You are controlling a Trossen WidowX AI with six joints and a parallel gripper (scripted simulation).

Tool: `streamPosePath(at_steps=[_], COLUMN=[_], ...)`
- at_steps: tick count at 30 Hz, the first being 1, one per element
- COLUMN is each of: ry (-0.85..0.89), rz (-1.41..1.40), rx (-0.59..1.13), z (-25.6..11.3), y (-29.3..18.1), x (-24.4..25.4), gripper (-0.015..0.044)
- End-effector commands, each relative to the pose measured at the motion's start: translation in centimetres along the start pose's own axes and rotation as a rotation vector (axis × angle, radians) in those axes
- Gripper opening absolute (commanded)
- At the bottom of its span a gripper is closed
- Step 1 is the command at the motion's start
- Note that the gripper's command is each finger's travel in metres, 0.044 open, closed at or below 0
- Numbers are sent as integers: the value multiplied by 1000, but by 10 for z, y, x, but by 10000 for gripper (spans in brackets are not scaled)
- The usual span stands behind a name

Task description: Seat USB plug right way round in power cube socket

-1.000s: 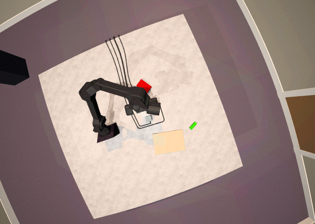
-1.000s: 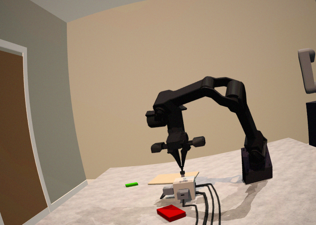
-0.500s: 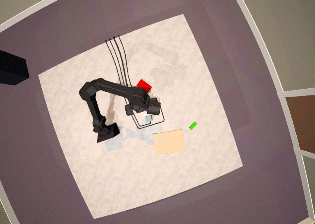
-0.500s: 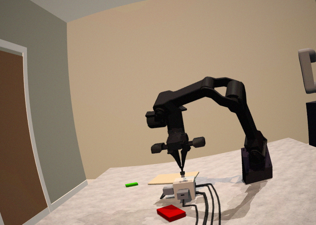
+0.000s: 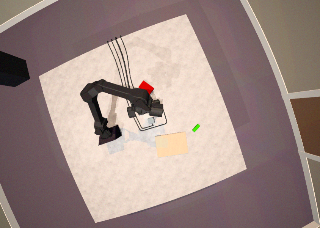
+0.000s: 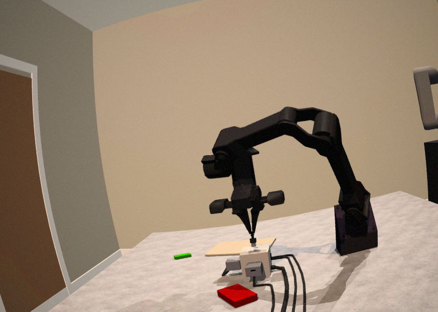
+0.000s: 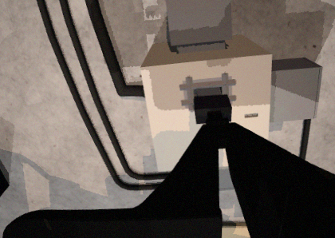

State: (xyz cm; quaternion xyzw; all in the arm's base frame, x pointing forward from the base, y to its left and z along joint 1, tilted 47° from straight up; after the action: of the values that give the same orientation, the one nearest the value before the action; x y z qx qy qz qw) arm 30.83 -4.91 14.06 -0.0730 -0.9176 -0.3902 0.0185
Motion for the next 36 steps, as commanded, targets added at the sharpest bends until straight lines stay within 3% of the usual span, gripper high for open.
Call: streamPosePath(at_steps=[1, 36], ry=[-4, -6], rz=[-2, -18], rx=[7, 23], z=[0, 4], y=[0, -1], x=[0, 0], gripper=[0, 0])
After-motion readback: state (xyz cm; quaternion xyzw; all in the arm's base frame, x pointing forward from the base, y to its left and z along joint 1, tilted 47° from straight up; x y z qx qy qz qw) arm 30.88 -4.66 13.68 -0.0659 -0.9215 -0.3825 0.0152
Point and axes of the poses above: the point midway between the two fingers, 35 mm back from their tips, its own z axis out along the fingers, its own x axis across the jaws, y = z × x, the point moved 5 cm from there along -z, back along the fingers, and after that the axes turned 3 degrees about z, right-handed, at the moved point
